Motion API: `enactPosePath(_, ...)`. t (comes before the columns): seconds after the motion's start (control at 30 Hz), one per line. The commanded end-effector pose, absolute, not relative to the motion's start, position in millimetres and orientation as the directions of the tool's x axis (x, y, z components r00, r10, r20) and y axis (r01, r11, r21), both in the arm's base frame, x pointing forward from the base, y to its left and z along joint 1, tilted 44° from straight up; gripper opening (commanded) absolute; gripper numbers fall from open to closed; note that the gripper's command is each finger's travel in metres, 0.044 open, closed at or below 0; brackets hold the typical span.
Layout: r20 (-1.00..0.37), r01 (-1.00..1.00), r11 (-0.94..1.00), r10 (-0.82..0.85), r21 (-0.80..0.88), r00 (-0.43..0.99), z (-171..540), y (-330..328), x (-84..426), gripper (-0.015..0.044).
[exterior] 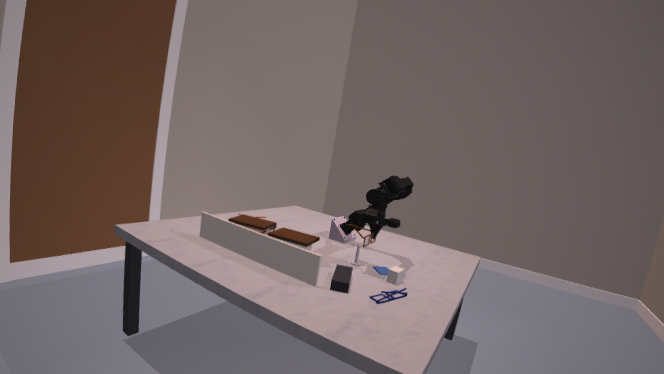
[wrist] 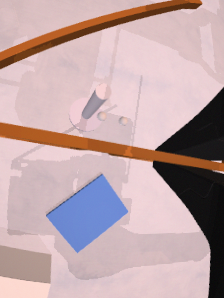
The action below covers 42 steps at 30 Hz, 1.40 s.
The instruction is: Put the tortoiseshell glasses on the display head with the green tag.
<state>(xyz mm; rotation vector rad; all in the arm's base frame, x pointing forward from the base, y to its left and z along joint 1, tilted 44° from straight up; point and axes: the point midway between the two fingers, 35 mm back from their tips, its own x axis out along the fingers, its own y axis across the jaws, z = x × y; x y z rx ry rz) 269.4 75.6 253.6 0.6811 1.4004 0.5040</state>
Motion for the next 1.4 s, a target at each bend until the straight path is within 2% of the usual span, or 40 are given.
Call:
enactPosePath(0.0, -0.714, 0.177, 0.692, 0.689, 0.7, 0.125, 251.3, 72.4, 262.5, 0.0)
enactPosePath(0.7, -0.712, 0.175, 0.691, 0.691, 0.702, 0.127, 209.9, 113.3, 269.8, 0.0)
enactPosePath(1.37, -0.711, 0.175, 0.69, 0.691, 0.702, 0.127, 216.0, 121.4, 264.4, 0.0)
